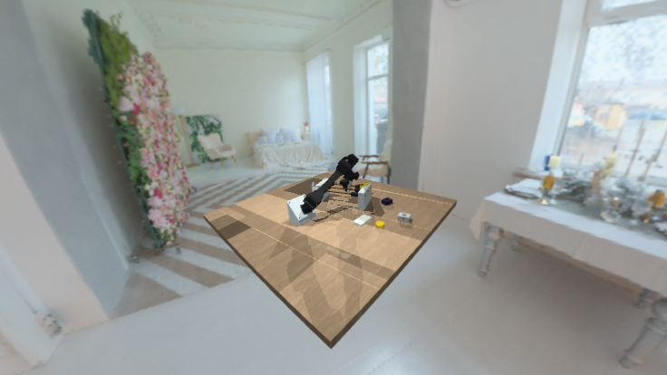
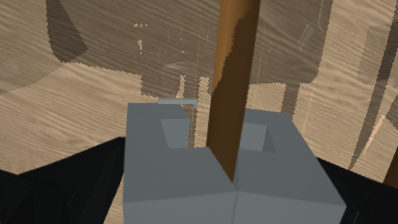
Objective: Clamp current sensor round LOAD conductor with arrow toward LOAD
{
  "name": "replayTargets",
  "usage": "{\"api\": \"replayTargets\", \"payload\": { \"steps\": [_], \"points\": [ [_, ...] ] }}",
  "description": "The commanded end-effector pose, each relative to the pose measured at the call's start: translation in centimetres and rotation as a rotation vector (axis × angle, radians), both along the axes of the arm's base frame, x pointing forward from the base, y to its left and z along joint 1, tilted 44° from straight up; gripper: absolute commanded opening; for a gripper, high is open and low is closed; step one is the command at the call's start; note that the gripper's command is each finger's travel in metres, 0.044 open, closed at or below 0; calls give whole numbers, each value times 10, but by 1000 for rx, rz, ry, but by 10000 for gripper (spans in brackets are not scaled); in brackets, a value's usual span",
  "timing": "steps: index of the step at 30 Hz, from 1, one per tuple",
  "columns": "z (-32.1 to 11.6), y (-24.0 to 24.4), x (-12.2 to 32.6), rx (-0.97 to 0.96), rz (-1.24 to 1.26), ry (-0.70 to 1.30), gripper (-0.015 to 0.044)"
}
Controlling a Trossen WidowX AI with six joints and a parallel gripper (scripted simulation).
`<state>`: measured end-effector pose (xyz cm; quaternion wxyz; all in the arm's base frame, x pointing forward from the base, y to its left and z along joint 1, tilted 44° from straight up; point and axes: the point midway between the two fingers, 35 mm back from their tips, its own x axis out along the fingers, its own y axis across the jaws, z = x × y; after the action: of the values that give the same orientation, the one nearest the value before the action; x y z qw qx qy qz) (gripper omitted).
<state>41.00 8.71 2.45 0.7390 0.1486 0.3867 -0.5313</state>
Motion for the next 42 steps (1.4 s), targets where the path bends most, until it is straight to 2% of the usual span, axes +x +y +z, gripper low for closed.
{"api": "replayTargets", "payload": {
  "steps": [1, 8, 19, 42],
  "points": [
    [0, 0, 0, 1, 0, -1, 333],
    [0, 0, 0, 1, 0, -1, 287],
    [0, 0, 0, 1, 0, -1, 0],
    [0, 0, 0, 1, 0, -1, 0]
  ]
}}
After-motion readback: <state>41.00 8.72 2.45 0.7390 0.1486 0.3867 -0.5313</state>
